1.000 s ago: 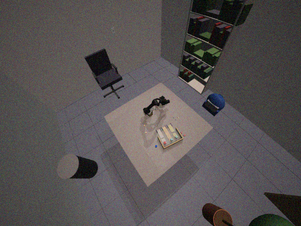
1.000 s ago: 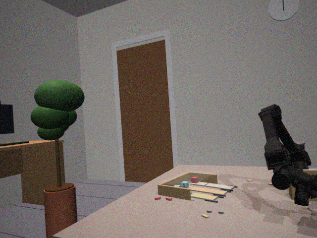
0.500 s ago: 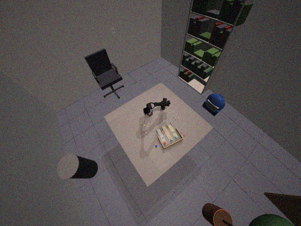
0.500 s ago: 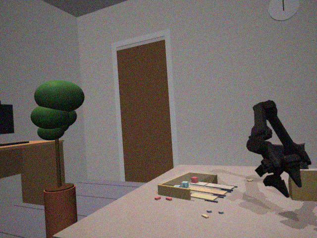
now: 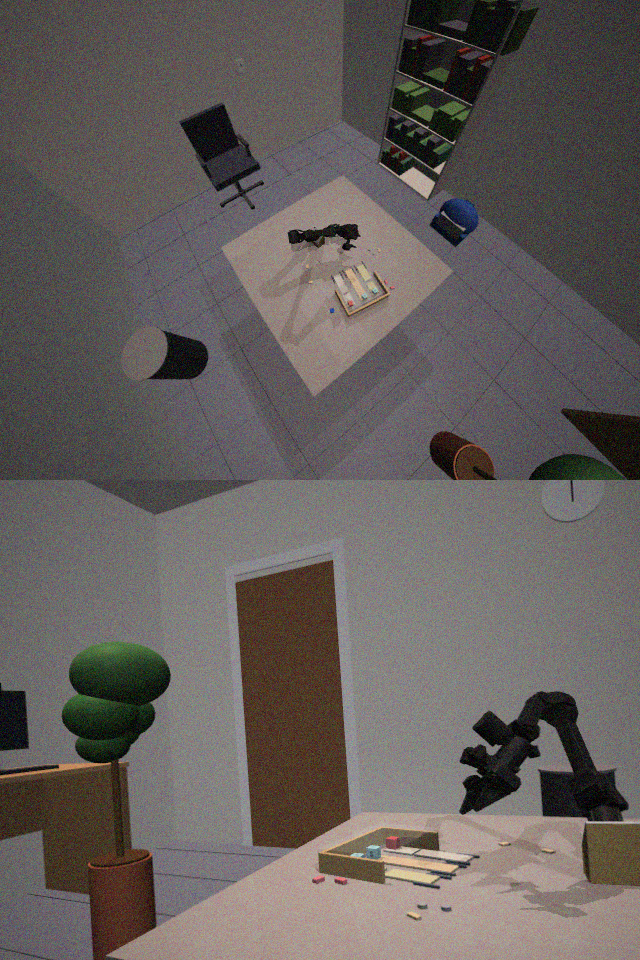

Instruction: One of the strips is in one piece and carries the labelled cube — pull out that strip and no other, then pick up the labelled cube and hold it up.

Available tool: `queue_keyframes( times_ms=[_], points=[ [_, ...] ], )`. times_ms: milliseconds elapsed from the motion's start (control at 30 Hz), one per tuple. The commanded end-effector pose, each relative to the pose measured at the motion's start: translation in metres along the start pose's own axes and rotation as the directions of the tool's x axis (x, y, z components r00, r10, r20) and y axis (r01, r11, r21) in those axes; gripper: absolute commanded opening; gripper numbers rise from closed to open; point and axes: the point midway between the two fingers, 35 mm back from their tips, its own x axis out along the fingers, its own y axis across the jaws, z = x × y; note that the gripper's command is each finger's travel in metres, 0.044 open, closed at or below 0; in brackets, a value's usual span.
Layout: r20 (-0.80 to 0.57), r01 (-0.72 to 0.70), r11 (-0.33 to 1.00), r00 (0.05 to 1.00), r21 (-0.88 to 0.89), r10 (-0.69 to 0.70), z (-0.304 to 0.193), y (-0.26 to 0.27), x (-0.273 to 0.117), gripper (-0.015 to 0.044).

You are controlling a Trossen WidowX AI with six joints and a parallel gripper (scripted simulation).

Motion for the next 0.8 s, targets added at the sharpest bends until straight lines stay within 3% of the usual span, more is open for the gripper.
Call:
queue_keyframes(
  times_ms=[0,200,767],
  points=[
    [0.123,0.211,0.977,0.969,0.040,-0.215,0.017,-0.059,-0.023,0.0400],
    [0.175,0.499,0.852,0.835,0.160,-0.522,0.016,-0.139,-0.067,0.0400],
    [0.174,0.507,0.846,0.829,0.164,-0.531,0.016,-0.141,-0.069,0.0400]
  ],
)
